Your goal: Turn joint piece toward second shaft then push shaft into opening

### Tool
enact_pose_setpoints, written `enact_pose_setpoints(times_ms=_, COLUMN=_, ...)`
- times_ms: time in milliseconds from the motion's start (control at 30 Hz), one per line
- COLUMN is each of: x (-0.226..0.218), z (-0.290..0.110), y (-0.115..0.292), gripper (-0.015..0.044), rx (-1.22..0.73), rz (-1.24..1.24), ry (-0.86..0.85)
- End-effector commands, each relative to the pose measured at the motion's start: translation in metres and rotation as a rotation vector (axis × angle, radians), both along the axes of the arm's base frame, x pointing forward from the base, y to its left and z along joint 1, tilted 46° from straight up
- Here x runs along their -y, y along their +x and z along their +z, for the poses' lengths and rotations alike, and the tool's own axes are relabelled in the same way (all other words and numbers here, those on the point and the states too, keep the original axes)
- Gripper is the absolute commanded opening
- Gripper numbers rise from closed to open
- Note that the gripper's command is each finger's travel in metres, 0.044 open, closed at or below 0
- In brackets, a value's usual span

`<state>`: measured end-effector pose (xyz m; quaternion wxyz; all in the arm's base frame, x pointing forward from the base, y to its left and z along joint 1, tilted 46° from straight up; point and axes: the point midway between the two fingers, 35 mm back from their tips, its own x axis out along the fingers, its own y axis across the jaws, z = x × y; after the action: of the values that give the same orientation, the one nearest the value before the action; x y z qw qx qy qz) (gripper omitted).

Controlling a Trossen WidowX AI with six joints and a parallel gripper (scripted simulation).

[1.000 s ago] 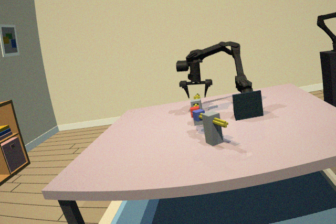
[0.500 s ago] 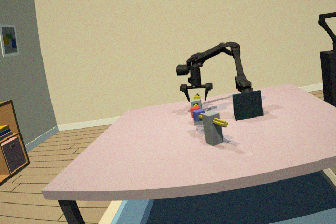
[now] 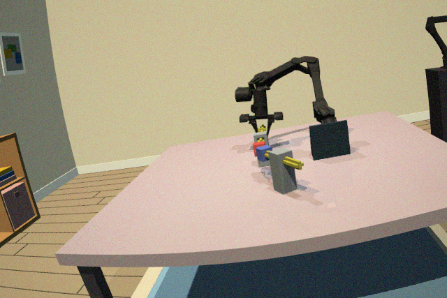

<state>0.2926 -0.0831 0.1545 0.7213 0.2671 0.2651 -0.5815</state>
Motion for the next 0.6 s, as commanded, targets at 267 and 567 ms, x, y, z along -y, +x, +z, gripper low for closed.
enact_pose_setpoints(times_ms=267, x=-0.0001, z=-0.0022, y=-0.0009, gripper=0.0102, rx=-0.009, rz=0.004, ry=0.002)
enact_pose_setpoints(times_ms=567, x=-0.0001, z=-0.0022, y=-0.0009, gripper=0.0069, rx=-0.009, rz=0.004, ry=0.002)
